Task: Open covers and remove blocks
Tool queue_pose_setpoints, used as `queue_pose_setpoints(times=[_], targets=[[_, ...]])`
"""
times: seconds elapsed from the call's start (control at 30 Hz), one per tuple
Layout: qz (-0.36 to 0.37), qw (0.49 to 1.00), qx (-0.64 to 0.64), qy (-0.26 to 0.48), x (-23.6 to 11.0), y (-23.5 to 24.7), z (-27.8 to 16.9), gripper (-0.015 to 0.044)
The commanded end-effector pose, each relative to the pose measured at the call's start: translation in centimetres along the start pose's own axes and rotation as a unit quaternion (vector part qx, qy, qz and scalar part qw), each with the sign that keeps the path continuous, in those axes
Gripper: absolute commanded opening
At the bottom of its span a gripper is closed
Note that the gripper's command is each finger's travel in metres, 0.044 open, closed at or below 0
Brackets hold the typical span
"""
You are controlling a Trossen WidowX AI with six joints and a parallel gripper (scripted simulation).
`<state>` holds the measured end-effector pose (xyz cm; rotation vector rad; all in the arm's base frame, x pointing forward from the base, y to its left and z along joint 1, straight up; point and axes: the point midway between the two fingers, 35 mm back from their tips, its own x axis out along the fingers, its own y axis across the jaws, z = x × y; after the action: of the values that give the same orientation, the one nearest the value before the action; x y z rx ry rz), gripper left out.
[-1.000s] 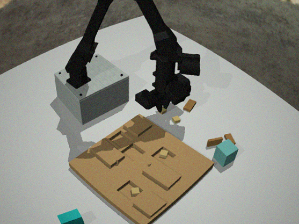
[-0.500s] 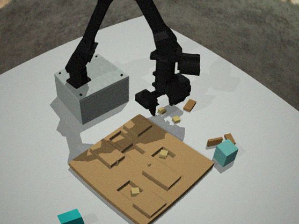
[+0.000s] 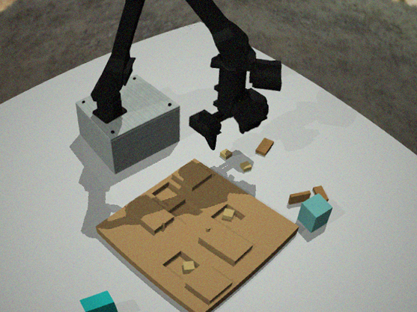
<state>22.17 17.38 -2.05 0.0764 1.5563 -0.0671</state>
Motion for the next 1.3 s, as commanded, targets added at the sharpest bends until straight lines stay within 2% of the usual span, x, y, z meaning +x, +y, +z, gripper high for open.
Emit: queue_pose_setpoints(times=[0.0,0.3,0.63,0.87,1.27], targets=[[0.002,1.0,0.002,-0.001,-1.6,0.1,0.0,0.044],[0.002,1.0,0.003,0.0,-3.7,-0.1,-0.2,0.044],[0.001,1.0,0.023,-0.007,-3.9,-1.5,2.7,0.0177],[-0.002,0.999,-0.033,-0.009,-4.0,-3.2,5.5,0.0],[-0.006,0.991,-0.136,-0.009,-4.3,-7.0,10.1,0.0]])
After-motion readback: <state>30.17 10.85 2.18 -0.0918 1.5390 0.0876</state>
